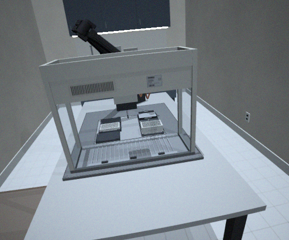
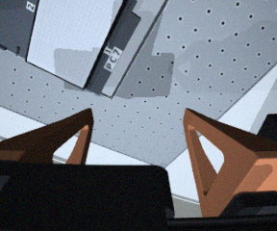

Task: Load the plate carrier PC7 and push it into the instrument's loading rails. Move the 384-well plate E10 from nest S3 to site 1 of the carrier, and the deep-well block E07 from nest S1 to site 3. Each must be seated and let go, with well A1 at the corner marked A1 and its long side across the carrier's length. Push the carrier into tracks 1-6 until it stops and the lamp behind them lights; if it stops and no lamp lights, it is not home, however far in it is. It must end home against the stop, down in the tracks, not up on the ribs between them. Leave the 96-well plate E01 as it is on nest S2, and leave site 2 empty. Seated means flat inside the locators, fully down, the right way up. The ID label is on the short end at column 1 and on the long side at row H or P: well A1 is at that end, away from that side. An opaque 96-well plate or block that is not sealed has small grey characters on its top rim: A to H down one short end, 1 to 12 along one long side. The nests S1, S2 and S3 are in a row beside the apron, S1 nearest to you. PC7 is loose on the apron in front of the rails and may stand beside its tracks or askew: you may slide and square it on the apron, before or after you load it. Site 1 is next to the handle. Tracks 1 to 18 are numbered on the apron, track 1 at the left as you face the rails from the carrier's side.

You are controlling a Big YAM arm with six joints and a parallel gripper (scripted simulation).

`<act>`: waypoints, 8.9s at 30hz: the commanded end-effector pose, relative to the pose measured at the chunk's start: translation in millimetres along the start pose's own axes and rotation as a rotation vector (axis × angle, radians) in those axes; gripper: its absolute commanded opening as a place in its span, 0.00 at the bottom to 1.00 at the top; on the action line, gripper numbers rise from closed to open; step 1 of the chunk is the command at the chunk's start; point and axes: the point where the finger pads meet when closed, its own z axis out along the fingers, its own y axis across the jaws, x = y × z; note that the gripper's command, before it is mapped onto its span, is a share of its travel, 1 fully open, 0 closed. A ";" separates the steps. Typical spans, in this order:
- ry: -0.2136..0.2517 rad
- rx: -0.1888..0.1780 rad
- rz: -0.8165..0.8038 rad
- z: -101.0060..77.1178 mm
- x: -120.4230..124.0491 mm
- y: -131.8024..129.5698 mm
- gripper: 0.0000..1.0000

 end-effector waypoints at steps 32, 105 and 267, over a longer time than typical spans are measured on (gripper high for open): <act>-0.019 -0.020 -1.048 -6.6 -3.0 9.3 0.80; -0.005 -0.001 -1.045 114.6 -1.8 1.6 0.80; -0.019 -0.011 -0.999 106.5 -48.1 52.6 0.80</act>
